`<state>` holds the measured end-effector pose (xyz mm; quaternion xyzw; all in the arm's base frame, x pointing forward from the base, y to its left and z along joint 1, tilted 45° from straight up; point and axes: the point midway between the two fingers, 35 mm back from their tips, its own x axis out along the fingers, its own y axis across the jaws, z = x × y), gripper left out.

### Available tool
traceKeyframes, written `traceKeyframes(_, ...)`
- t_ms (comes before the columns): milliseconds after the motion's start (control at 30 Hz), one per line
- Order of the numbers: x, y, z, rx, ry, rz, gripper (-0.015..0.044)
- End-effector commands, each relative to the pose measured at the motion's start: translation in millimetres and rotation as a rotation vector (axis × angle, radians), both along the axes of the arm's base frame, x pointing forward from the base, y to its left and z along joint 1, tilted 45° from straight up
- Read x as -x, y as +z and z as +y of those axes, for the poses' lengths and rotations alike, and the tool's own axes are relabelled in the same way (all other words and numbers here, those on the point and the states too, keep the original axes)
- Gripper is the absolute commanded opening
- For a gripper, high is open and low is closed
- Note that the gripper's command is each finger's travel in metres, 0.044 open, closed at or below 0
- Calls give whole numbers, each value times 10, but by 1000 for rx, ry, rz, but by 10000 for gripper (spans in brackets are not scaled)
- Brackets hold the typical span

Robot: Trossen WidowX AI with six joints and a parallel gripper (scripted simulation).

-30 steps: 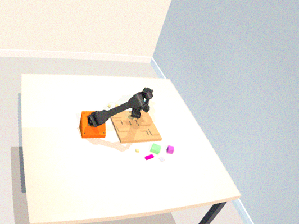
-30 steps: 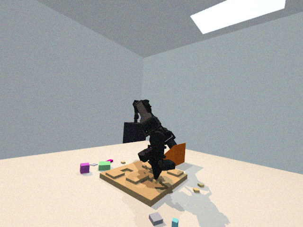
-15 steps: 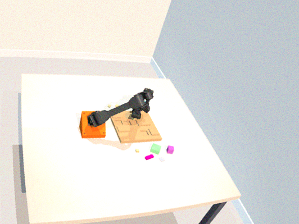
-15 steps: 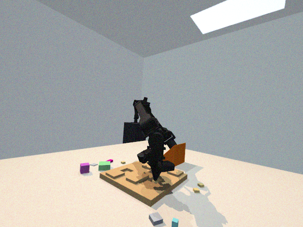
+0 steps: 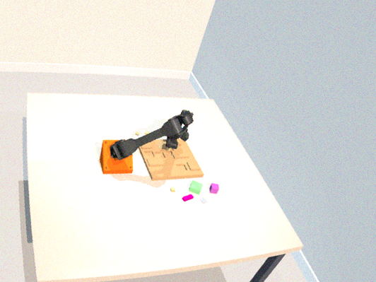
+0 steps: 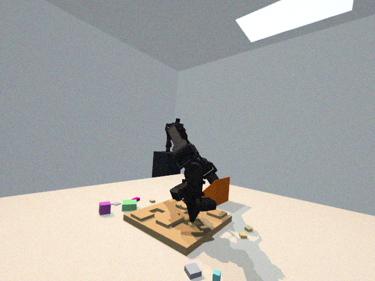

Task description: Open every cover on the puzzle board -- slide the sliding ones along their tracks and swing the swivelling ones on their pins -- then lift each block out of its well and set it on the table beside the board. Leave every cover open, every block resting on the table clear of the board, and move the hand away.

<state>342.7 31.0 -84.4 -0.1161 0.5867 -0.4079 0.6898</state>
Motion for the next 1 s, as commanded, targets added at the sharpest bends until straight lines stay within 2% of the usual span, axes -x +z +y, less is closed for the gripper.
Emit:
traceKeyframes(0, -4, 24, 21, -1, -2, 0, 52)
traceKeyframes(133, -19, 196, 198, -4, -4, -3, 144)
traceKeyframes(333, -13, 410, 401, -6, -8, -6, 144)
traceKeyframes(967, -13, 324, 312, -6, 6, 7, 144)
